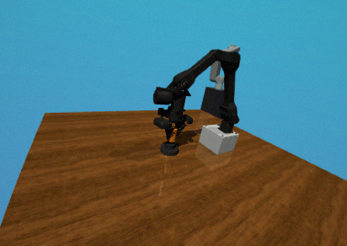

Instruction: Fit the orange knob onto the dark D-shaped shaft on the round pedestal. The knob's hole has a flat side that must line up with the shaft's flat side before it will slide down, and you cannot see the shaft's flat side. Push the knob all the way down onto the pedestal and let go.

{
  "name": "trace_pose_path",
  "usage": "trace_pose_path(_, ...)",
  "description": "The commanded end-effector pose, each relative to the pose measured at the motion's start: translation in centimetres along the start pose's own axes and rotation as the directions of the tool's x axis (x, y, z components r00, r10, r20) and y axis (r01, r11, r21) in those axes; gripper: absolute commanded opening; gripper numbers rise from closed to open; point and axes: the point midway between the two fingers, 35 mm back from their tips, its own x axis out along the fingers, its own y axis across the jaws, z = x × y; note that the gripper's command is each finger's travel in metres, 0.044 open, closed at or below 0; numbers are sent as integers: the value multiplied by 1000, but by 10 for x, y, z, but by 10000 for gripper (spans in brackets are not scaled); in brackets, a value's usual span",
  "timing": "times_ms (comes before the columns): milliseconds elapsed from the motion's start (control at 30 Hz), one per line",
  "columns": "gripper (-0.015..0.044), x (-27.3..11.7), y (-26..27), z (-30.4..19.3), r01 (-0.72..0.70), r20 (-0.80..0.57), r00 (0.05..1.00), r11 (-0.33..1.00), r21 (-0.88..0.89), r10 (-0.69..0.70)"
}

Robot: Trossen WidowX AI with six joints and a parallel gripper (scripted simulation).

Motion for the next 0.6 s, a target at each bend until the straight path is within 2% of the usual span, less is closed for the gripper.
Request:
trace_pose_path(0, 0, 0, 0, 1, 0, 3, 1000, 1000, 4, 0)
trace_pose_path(567, 0, -5, 2, 1, 0, 3, 1000, 1000, 13, 0)
